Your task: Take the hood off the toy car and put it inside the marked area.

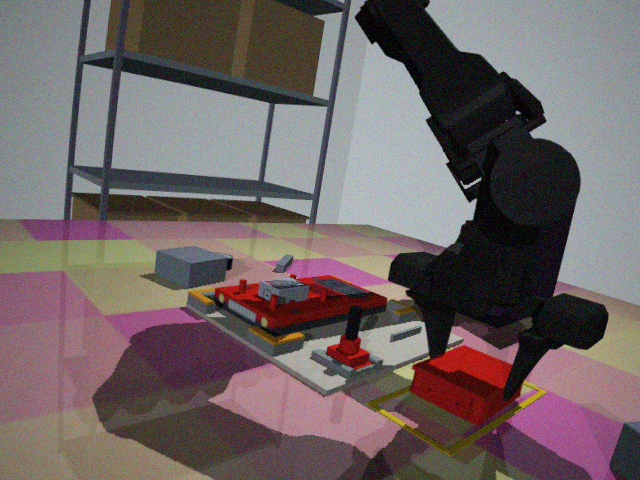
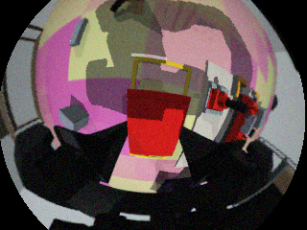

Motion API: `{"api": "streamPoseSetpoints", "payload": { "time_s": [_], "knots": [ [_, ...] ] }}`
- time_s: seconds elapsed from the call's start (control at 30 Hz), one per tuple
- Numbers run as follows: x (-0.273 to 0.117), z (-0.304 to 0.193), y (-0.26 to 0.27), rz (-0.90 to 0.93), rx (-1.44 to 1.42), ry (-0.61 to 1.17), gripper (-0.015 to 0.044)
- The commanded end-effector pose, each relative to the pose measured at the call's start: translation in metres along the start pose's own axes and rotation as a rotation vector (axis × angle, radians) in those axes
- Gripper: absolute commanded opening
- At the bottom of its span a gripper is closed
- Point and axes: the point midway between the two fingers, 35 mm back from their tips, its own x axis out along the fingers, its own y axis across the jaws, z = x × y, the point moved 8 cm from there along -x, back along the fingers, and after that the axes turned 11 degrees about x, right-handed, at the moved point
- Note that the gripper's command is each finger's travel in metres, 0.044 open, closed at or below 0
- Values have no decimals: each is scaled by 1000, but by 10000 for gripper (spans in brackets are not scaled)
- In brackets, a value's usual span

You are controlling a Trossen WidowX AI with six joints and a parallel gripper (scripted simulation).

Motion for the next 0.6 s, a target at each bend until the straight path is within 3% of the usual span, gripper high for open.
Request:
{"api": "streamPoseSetpoints", "payload": {
  "time_s": [0.0, 0.23, 0.57],
  "knots": [
    [4, -1, 0, -5, -7, 0, 0],
    [6, -1, 0, -6, -7, 0, 0],
    [4, 0, 0, -1, 0, 0, 263]
  ]
}}
